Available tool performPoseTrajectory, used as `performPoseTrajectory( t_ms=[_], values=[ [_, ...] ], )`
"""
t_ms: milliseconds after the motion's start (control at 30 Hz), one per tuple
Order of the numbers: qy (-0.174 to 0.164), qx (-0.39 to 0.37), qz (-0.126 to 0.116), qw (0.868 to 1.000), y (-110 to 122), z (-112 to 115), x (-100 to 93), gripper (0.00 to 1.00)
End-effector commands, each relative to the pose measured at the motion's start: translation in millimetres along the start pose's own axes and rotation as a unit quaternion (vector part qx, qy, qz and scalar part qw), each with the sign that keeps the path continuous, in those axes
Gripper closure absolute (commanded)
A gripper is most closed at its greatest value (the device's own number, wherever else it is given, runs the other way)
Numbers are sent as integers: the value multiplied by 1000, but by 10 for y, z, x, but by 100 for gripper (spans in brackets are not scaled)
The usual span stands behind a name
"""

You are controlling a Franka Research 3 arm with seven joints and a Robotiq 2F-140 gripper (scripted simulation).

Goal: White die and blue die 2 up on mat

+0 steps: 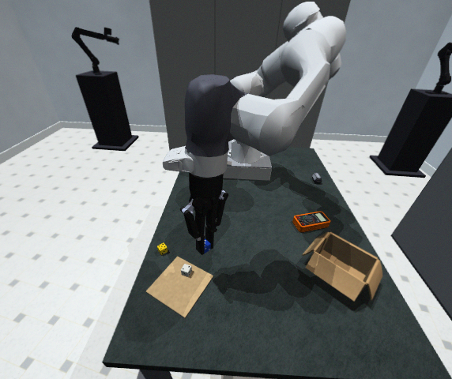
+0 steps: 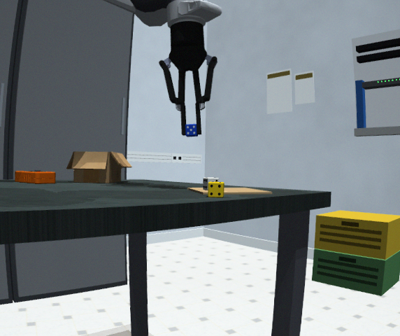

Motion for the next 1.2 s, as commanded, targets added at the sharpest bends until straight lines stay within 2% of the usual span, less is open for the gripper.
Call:
performPoseTrajectory(
  t_ms=[0, 67, 167, 233, 300, 467, 633, 900, 967, 1033, 1100, 1133, 1167],
  values=[
    [6, 86, 18, 996, -84, 239, 57, 79],
    [7, 88, 18, 996, -93, 261, 59, 79],
    [7, 102, 19, 995, -158, 440, 82, 79],
    [7, 102, 19, 995, -158, 440, 82, 79],
    [7, 122, 21, 992, -228, 706, 136, 79],
    [8, 137, 24, 990, -259, 890, 186, 79],
    [9, 159, 32, 987, -276, 1170, 283, 79],
    [4, 164, 37, 986, -266, 1240, 319, 79],
    [-25, 156, 53, 986, -214, 1268, 372, 79],
    [-91, 142, 79, 983, -121, 1332, 457, 79],
    [-133, 134, 89, 978, -75, 1372, 492, 79],
    [-137, 134, 90, 977, -71, 1375, 495, 79],
    [-161, 130, 94, 974, -50, 1397, 509, 79]
  ],
)
Point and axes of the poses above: the point where the finger pads meet when closed, its own x axis out along the fingers, its own y axis across the jaws, z = x × y, the point moved 2 cm from there along -x, back along the fingers, and after that the axes turned 9 degrees about -x, right-handed, at the moved point
